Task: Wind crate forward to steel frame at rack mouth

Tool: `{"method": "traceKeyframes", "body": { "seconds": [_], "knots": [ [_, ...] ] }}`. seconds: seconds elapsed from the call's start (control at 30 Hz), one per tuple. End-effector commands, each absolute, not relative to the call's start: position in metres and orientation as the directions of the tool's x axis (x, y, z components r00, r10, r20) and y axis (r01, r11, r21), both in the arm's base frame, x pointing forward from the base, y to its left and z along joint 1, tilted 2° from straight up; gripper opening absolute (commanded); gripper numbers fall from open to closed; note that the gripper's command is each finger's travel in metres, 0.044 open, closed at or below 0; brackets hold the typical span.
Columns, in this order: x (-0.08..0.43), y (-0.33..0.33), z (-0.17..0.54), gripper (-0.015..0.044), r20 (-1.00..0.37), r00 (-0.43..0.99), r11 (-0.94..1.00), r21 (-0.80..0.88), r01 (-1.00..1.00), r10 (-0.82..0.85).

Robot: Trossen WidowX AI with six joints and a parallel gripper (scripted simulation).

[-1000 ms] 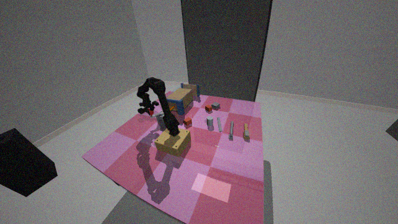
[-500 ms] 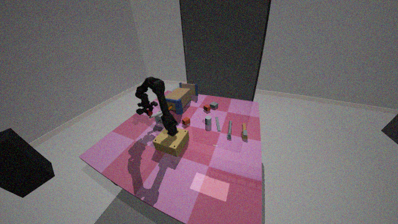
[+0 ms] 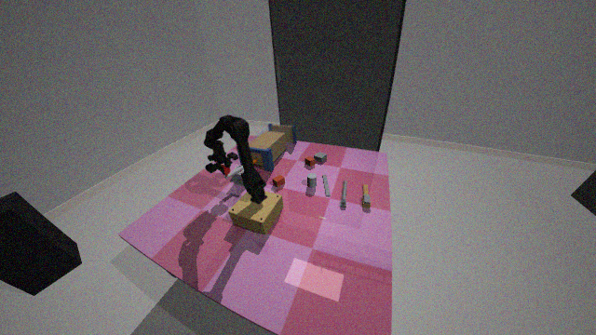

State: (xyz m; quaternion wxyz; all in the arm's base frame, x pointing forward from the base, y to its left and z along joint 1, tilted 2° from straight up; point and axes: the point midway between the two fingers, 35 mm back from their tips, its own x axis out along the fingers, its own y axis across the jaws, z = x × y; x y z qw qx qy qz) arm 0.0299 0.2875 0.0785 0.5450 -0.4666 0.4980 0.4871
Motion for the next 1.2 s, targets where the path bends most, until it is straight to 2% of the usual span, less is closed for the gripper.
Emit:
{"method": "traceKeyframes", "body": {
  "seconds": [0.0,1.17],
  "knots": [
    [0.030,0.275,0.076,0.0000,-0.999,0.028,0.095,-0.024,-0.995,0.041],
    [0.048,0.223,0.075,0.0000,-0.999,0.030,0.095,-0.026,-0.995,0.037]
  ]
}}
